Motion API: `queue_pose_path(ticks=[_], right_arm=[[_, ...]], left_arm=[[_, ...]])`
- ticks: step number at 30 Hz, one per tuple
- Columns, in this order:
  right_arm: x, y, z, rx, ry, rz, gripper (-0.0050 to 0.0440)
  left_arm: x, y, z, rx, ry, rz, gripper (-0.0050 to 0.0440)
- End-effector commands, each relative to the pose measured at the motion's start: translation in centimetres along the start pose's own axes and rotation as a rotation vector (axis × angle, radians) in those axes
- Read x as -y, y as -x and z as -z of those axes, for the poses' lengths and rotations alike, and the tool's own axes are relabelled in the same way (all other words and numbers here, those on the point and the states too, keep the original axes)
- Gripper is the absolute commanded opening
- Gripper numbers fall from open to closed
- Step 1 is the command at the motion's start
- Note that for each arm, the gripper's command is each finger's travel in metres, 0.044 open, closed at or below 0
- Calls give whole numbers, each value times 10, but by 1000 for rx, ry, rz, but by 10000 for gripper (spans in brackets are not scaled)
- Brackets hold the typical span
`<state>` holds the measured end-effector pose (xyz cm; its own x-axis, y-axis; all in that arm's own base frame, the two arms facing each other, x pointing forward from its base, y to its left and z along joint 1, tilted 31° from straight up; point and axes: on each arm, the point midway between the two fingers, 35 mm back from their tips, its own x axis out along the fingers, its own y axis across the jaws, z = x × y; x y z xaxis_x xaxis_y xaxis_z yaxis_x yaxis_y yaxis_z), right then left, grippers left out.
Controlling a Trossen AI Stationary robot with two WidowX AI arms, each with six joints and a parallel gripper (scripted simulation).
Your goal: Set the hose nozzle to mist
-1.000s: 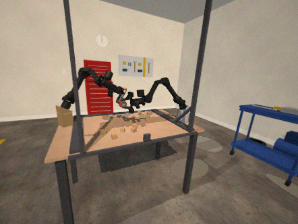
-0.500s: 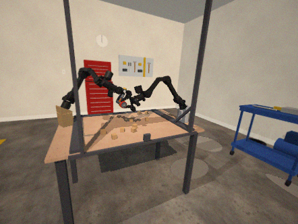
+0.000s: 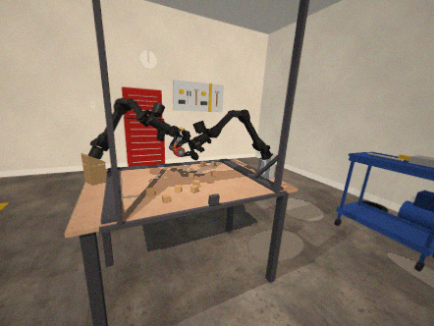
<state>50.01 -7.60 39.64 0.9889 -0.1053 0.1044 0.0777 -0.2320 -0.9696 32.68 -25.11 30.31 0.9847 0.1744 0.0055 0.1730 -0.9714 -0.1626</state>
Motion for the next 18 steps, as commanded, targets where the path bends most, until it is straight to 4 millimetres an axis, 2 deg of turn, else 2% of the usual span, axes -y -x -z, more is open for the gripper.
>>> queue_pose_path(ticks=[1,7,8,18], right_arm=[[21,6,5,-12,8,-31,0],[23,5,5,-12,8,-106,0],[21,5,4,-11,7,-90,407],[21,5,4,-11,7,-90,407]], left_arm=[[2,4,14,-20,47,-12,165],[2,4,14,-20,47,-12,165],[2,4,14,-20,47,-12,165],[2,4,14,-20,47,-12,165]])
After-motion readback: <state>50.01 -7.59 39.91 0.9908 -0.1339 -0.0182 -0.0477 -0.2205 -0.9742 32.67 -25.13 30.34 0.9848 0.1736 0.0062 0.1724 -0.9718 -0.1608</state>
